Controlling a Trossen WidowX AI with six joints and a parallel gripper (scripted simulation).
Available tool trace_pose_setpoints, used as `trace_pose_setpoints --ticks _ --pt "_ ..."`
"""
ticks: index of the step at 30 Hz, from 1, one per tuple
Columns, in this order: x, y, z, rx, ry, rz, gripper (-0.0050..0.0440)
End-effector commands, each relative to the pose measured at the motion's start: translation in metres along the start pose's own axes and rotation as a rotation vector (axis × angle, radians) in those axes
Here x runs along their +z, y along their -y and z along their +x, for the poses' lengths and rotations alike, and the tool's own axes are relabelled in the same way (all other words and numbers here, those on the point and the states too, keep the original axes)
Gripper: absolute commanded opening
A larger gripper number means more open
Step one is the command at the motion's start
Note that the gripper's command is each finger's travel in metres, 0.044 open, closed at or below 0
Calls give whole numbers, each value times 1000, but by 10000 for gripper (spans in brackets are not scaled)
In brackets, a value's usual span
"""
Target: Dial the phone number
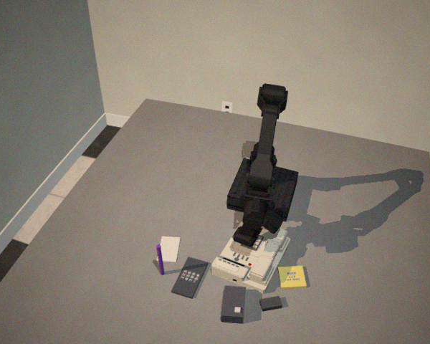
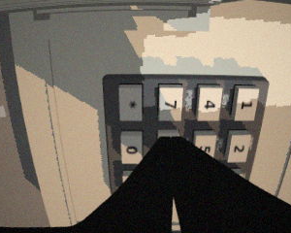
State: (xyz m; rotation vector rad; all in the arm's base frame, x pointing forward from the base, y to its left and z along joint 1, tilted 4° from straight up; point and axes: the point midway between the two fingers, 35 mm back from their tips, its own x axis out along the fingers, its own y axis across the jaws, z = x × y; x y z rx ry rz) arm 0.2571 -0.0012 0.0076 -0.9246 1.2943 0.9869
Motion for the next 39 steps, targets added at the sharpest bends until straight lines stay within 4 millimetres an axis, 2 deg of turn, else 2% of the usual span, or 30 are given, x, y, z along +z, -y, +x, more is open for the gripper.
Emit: trace_pose_setpoints --ticks 1,30,32,34,37,39 --pt "0 -1 1 3 0 1 -50" --pt "0 -1 2 3 0 1 -50" --pt "0 0 -7 3 0 1 -50" --pt "0 0 -7 3 0 1 -50" --pt "0 0 -27 3 0 1 -50" --pt "0 0 -27 3 0 1 -50"
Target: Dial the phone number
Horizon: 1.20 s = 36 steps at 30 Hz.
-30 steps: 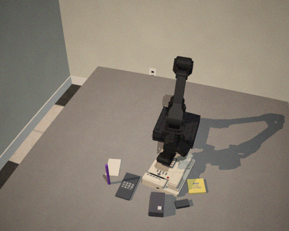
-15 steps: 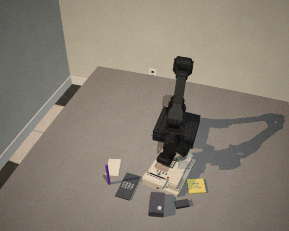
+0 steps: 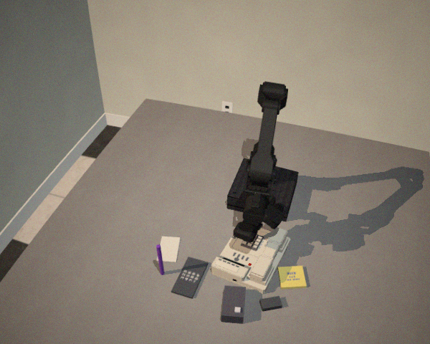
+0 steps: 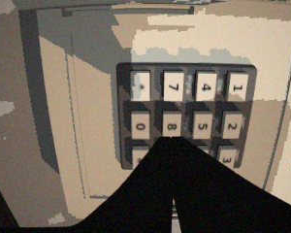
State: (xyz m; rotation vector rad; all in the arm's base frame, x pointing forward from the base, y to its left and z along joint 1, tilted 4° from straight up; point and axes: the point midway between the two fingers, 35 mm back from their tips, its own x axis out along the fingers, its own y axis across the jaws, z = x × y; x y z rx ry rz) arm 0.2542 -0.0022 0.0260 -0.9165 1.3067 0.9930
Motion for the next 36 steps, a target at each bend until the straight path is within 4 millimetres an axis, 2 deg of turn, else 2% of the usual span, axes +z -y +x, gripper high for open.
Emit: trace_pose_setpoints --ticks 1,4,7,8,12,16,36 --pt "1 2 -9 -10 4 -3 -50" --pt "-1 4 -8 -10 4 -3 -50" --pt "-16 27 -9 -10 4 -3 -50" --pt "-17 29 -9 -10 4 -3 -50" --pt "-17 29 -9 -10 4 -3 -50" --pt "-17 30 1 -10 4 -3 -50" --pt "-17 30 19 -10 4 -3 -50"
